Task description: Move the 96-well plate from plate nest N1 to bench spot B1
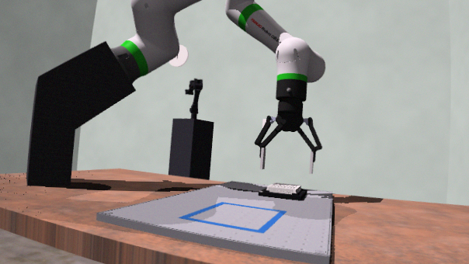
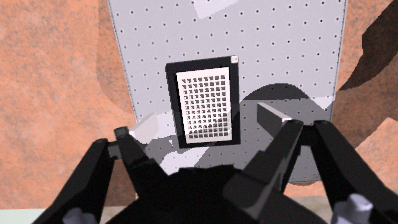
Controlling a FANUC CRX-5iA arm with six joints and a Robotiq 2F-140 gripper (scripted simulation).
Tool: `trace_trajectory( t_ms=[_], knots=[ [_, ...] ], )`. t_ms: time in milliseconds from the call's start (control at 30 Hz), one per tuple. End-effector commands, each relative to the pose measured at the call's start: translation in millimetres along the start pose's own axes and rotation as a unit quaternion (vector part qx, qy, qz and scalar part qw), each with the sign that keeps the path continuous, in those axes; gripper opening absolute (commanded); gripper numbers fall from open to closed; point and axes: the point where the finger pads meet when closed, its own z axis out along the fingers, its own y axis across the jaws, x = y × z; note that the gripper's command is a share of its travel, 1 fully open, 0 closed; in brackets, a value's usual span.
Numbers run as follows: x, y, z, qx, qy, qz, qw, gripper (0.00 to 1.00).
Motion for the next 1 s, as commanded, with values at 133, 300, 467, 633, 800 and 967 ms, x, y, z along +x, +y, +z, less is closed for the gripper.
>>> trace_trajectory(
  t_ms=[133, 300, 467, 633, 800, 967],
  knots=[
    [0, 0, 10.7, 0.0, 0.0, 0.0, 1.0, 1.0],
    [0, 0, 17.4, 0.0, 0.0, 0.0, 1.0, 1.0],
    [0, 0, 24.0, 0.0, 0.0, 0.0, 1.0, 1.0],
    [0, 0, 32.4, 0.0, 0.0, 0.0, 1.0, 1.0],
    [0, 0, 40.4, 0.0, 0.0, 0.0, 1.0, 1.0],
    [0, 0, 40.4, 0.0, 0.0, 0.0, 1.0, 1.0]
  ],
)
